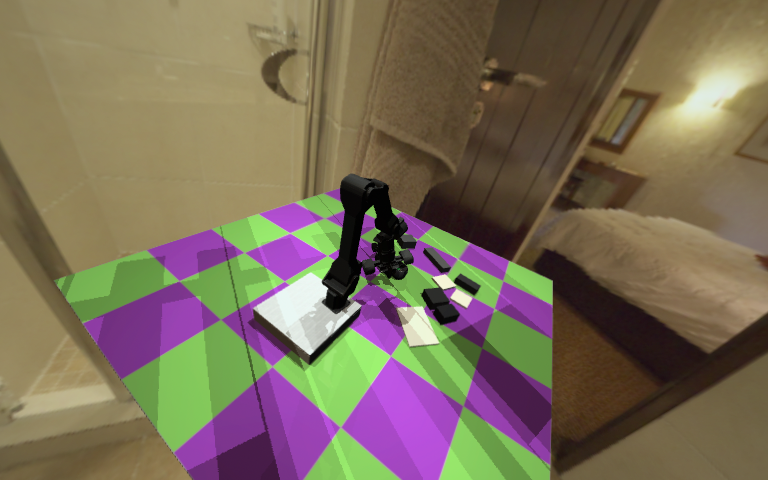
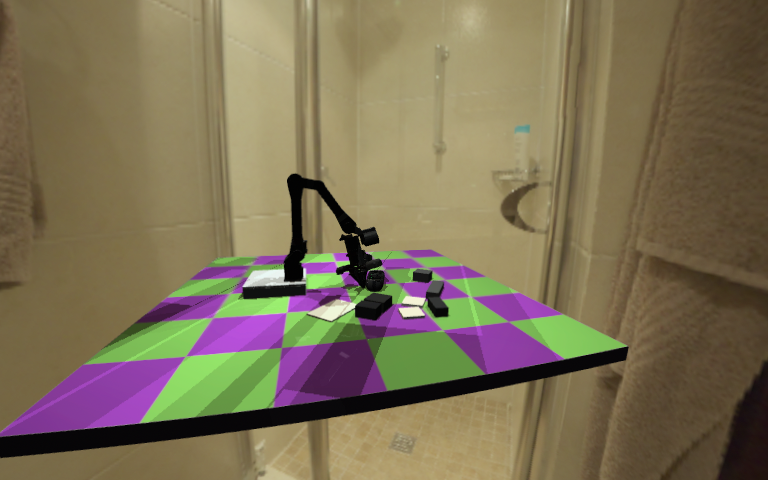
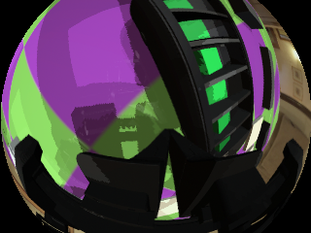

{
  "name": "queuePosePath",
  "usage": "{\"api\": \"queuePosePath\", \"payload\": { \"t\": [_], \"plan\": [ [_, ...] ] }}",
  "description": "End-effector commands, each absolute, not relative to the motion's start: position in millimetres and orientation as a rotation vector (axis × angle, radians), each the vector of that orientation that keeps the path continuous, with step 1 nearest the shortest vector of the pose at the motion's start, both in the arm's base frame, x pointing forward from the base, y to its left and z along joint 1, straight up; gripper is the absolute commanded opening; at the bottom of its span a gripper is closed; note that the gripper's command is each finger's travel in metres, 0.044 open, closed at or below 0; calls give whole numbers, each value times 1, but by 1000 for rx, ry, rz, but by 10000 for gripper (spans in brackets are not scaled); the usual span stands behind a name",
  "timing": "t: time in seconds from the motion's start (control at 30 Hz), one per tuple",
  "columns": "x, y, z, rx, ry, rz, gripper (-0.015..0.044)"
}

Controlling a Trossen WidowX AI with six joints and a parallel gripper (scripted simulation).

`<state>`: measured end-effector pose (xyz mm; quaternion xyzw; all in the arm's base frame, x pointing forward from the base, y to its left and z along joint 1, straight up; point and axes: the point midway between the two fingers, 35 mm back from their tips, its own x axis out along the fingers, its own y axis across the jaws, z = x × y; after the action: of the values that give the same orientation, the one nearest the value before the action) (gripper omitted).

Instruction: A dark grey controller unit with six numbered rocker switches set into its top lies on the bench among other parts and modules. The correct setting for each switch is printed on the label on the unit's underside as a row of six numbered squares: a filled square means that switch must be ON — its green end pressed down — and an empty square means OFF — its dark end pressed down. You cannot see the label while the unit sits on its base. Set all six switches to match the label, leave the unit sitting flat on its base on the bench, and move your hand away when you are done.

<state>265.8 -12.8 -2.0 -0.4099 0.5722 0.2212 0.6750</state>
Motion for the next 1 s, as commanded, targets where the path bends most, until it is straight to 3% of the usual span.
{"api": "queuePosePath", "payload": {
  "t": [0.0, 0.27, 0.63, 0.97],
  "plan": [
    [275, -15, -1, -924, 1278, 491, 0],
    [283, -17, 0, -924, 1278, 491, 0],
    [214, 22, 51, -921, 1281, 496, 0],
    [243, 29, 67, -953, 1329, 594, 0]
  ]
}}
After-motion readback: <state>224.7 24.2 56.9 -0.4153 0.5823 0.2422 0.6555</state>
